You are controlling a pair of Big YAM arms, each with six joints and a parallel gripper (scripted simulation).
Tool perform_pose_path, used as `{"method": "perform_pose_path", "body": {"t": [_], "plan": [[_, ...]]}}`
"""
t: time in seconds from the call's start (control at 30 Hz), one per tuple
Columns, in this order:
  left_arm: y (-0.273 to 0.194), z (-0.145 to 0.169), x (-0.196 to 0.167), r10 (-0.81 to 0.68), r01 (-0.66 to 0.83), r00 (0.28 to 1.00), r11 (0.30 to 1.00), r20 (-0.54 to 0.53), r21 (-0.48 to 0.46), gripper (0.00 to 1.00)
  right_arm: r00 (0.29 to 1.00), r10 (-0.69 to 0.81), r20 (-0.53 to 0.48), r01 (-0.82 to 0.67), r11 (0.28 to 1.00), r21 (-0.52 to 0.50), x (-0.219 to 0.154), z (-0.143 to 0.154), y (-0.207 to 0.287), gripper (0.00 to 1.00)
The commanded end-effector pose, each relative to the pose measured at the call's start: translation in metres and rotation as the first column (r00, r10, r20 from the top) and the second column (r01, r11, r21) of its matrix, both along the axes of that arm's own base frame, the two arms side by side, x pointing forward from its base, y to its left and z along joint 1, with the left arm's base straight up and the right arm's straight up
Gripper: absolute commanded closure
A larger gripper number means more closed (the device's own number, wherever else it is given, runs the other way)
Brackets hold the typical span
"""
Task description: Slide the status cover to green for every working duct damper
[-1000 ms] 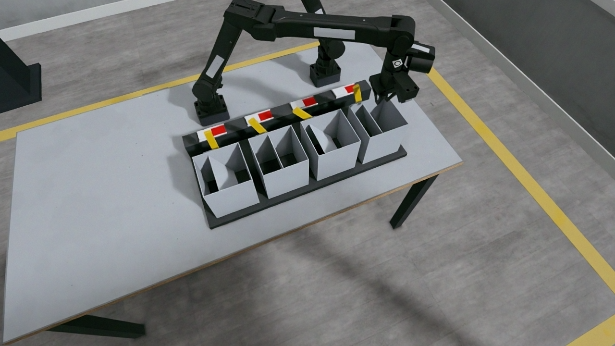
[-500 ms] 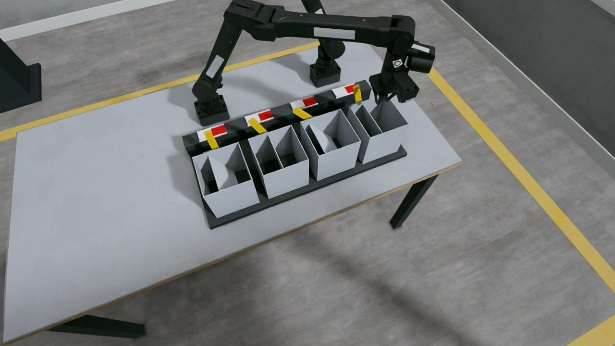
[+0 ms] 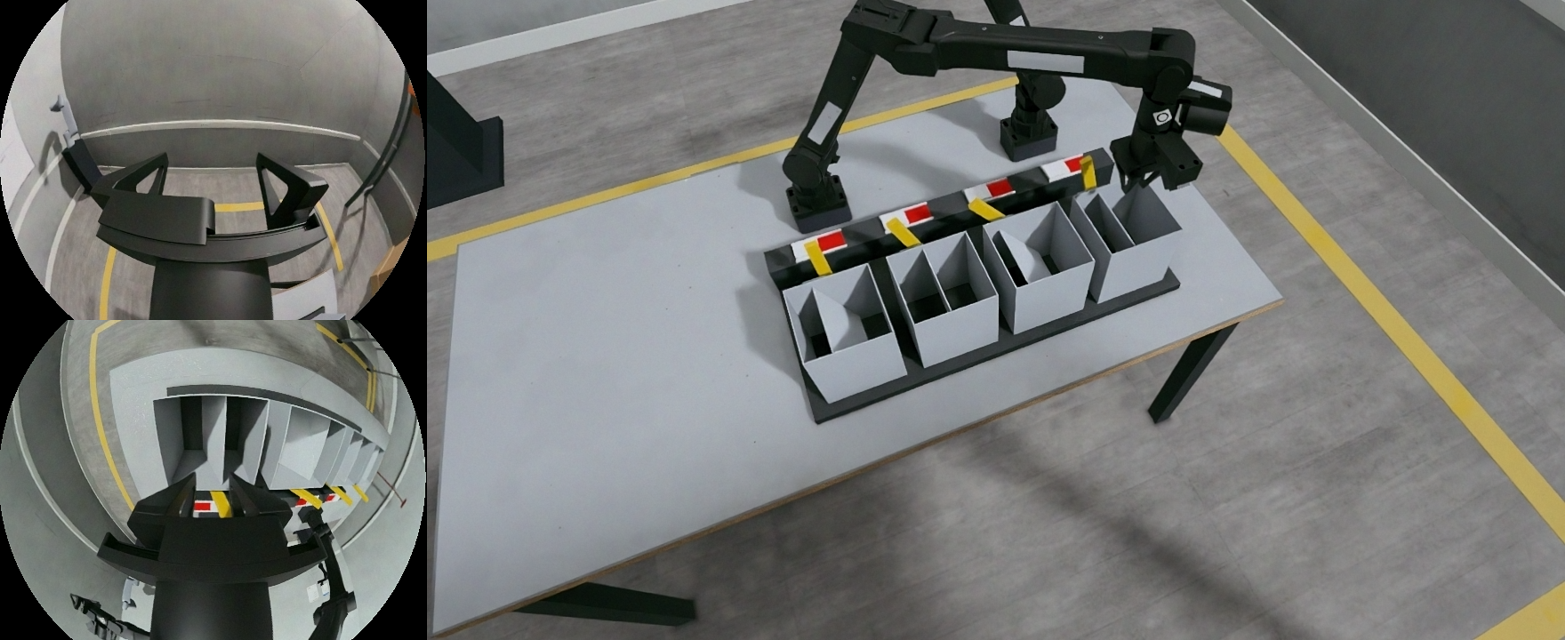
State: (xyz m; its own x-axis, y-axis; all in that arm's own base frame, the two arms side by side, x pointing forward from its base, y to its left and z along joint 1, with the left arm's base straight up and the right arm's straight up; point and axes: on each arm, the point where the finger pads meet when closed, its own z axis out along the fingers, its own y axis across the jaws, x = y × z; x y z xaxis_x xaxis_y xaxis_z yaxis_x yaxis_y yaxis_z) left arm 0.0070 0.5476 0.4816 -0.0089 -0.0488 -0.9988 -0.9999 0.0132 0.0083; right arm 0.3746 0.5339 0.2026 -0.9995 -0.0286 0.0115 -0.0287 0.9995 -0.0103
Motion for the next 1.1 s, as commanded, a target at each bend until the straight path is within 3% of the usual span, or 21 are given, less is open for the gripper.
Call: {"method": "perform_pose_path", "body": {"t": [0.0, 0.23, 0.33, 0.7, 0.93, 0.97, 1.07], "plan": [[-0.003, 0.019, -0.004, 0.009, -0.009, 1.0, 0.999, 0.009, 0.049, 0.0, 0.999, -0.015, 0.05, 0.012, 0.998, 0.065, 0.004, 0.041, 0.011, 0.64], [-0.003, 0.019, -0.004, 0.009, -0.009, 1.0, 0.999, 0.009, 0.049, 0.0, 0.998, -0.015, 0.06, 0.01, 0.997, 0.083, 0.002, 0.053, 0.009, 0.64], [-0.003, 0.019, -0.004, 0.009, -0.009, 1.0, 0.999, 0.009, 0.049, 0.0, 0.999, -0.007, 0.034, 0.005, 0.998, 0.07, -0.012, 0.03, 0.005, 0.64], [-0.003, 0.019, -0.004, 0.009, -0.009, 1.0, 0.999, 0.009, 0.049, 0.0, 1.0, -0.007, 0.02, 0.001, 0.96, 0.279, -0.098, 0.027, -0.033, 0.64], [-0.003, 0.019, -0.004, 0.009, -0.009, 1.0, 0.999, 0.009, 0.049, 0.0, 1.0, -0.02, 0.017, 0.014, 0.948, 0.318, -0.107, 0.026, -0.046, 0.64], [-0.003, 0.019, -0.004, 0.009, -0.009, 1.0, 0.999, 0.009, 0.049, 0.0, 1.0, -0.023, -0.003, 0.023, 0.958, 0.284, -0.104, 0.004, -0.044, 0.64], [-0.003, 0.019, -0.004, 0.009, -0.009, 1.0, 0.999, 0.009, 0.049, 0.0, 1.0, -0.021, -0.003, 0.021, 0.958, 0.284, -0.105, 0.004, -0.043, 0.64]]}}
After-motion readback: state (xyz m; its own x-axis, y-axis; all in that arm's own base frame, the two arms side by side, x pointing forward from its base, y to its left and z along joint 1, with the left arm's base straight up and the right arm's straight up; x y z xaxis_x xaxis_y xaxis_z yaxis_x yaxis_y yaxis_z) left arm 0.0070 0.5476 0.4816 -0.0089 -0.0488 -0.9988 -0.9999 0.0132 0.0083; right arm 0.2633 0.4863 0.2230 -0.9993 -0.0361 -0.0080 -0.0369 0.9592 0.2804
